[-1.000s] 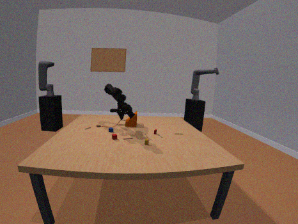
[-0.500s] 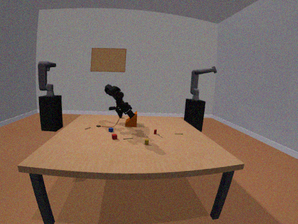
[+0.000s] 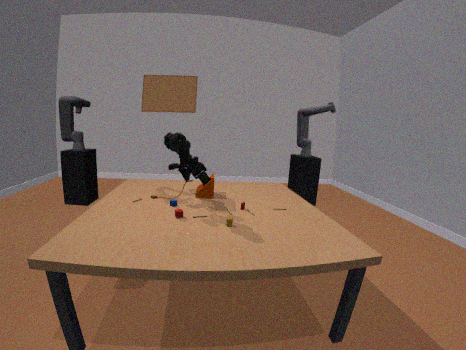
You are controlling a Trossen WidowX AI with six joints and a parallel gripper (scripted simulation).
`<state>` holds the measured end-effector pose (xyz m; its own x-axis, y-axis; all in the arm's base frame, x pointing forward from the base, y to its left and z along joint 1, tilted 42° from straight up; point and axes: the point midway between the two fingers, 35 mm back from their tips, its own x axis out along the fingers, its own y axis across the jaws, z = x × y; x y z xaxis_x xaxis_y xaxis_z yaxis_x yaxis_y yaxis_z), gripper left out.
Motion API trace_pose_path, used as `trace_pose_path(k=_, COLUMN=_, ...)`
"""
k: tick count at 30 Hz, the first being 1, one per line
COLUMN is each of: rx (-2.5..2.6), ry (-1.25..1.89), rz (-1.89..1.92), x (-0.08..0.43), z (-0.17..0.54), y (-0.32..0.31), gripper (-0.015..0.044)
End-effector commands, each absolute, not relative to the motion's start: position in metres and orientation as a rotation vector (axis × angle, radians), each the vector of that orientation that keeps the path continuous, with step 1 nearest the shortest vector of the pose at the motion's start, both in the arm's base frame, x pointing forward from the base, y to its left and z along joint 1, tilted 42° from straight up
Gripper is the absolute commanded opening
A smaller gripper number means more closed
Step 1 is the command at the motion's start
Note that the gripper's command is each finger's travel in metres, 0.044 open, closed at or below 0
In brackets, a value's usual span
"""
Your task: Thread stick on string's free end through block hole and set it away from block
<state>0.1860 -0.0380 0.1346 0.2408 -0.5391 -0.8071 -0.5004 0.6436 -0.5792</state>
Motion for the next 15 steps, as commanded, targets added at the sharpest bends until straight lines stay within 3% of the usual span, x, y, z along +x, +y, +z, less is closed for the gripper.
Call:
trace_pose_path(k=1, rx=-0.953, ry=1.373, rz=-0.021, x=0.1827, z=0.1392, y=-0.0375, gripper=0.0000)
trace_pose_path(k=15, rx=-0.831, ry=1.316, rz=-0.195, x=0.1741, z=0.1389, y=-0.0345, gripper=0.0000)
